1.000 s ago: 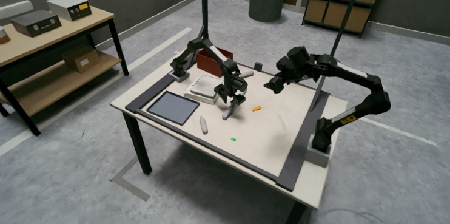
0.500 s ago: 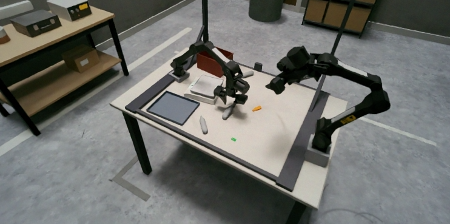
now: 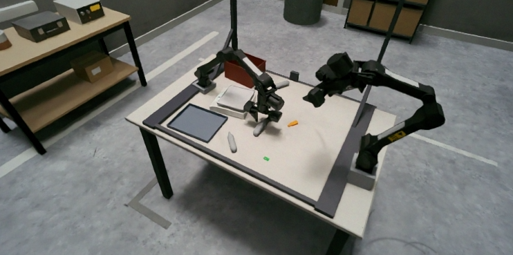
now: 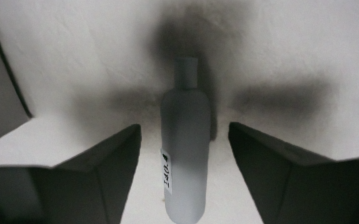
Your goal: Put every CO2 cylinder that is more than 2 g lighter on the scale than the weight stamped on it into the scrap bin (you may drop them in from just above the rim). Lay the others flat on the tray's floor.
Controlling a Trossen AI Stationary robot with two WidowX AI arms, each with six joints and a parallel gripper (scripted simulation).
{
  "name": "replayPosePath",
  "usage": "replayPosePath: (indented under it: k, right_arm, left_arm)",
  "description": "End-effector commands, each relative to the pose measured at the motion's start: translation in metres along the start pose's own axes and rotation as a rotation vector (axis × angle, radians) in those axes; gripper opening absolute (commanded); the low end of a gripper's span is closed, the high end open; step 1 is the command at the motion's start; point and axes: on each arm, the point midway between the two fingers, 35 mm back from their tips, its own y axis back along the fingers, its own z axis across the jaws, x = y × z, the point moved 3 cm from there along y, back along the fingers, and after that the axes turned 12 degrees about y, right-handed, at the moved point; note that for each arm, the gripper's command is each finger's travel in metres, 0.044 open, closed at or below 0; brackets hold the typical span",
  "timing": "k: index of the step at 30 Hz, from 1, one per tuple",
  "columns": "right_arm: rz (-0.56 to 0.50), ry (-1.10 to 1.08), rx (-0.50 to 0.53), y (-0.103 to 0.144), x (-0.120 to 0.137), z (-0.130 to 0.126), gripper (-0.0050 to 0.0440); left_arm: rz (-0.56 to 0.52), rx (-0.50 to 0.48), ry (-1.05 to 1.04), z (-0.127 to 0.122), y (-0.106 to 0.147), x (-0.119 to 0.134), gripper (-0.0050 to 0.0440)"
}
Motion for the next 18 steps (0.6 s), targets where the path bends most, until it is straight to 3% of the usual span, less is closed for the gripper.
replayPosePath:
  k: [1, 8, 12, 18]
  right_arm:
    - [0.012, 0.004, 0.015, 0.0023, 0.0014, -0.0015, 0.0252]
    - [0.014, 0.004, 0.018, -0.0063, 0.0016, -0.0018, 0.0252]
    - [0.024, 0.004, 0.037, 0.0011, 0.0030, -0.0045, 0.0192]
    - [0.022, 0.002, 0.037, 0.0014, 0.0027, -0.0043, 0.0172]
  left_arm:
    - [-0.014, -0.001, -0.004, -0.0007, 0.0040, -0.0029, 0.0440]
    - [-0.014, -0.001, -0.004, -0.0007, 0.0040, -0.0029, 0.0440]
    - [-0.014, -0.001, -0.004, -0.0007, 0.0040, -0.0029, 0.0440]
    - [-0.014, -0.001, -0.004, -0.0007, 0.0040, -0.0029, 0.0440]
